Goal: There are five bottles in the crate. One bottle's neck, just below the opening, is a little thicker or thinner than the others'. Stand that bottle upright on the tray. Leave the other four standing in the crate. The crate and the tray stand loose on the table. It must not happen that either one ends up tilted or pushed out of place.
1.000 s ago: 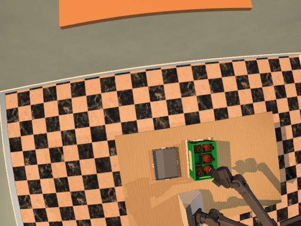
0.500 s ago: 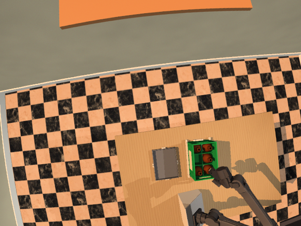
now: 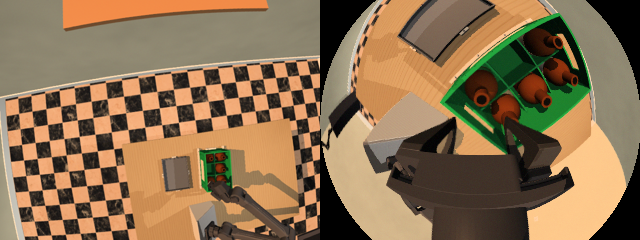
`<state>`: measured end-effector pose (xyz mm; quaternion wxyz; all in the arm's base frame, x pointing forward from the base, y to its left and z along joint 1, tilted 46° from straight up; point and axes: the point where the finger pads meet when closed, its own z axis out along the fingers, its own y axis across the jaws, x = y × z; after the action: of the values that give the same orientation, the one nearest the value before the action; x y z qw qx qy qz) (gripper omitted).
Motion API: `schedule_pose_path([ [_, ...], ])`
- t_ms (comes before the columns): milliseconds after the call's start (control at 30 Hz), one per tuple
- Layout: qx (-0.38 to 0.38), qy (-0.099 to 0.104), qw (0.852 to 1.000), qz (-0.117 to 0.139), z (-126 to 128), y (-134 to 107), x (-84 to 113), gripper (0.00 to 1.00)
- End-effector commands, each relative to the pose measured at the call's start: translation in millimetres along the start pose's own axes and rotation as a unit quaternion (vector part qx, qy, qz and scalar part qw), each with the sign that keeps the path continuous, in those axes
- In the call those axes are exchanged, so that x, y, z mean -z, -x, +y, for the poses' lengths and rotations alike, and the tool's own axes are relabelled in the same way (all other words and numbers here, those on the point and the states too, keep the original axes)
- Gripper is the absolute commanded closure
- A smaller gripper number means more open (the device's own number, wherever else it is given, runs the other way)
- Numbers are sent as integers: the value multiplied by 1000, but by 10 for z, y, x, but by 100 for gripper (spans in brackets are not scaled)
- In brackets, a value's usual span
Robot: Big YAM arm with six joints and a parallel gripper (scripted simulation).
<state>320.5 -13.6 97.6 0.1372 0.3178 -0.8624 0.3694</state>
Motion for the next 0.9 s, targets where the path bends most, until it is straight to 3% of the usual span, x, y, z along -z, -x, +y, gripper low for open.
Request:
schedule_pose_path([
  [0,-34,0,999,-8,-142,-9,64,39],
  [867,-28,1,1000,-3,-119,7,37,39],
])
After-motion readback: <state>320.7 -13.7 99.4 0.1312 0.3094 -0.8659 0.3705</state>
